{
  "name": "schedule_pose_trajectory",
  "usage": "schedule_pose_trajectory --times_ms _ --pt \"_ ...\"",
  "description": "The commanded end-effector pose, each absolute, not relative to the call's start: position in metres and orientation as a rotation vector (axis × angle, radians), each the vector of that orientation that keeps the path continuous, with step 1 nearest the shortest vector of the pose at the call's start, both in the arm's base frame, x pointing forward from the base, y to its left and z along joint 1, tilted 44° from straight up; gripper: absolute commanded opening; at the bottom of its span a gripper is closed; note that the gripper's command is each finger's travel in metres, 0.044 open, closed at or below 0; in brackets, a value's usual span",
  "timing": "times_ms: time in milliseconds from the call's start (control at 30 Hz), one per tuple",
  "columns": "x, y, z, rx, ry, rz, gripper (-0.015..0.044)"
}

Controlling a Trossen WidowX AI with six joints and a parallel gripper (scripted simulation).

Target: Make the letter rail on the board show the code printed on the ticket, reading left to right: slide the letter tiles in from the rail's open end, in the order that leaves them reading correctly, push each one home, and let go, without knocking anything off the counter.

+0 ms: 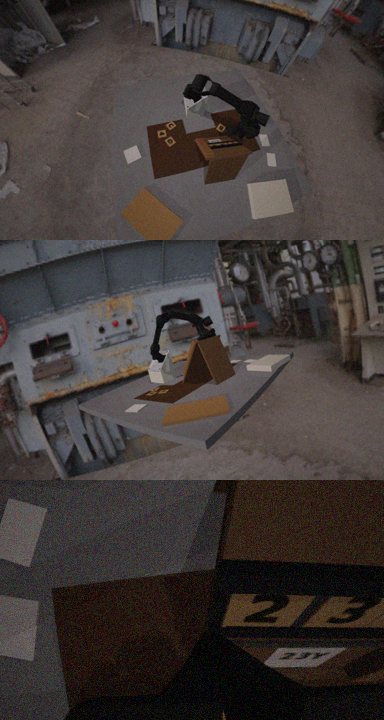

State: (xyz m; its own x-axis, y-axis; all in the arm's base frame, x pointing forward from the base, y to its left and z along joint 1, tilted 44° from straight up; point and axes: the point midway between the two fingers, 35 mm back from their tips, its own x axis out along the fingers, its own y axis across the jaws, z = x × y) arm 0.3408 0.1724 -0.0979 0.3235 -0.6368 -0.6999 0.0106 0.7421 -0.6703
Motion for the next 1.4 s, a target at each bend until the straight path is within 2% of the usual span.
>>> schedule_pose_trajectory --times_ms 0,1367 --pt "0.339 0.172 -0.092 -0.596 1.286 -0.551 0.0" --pt "0.353 0.164 -0.098 -0.597 1.285 -0.552 0.0"
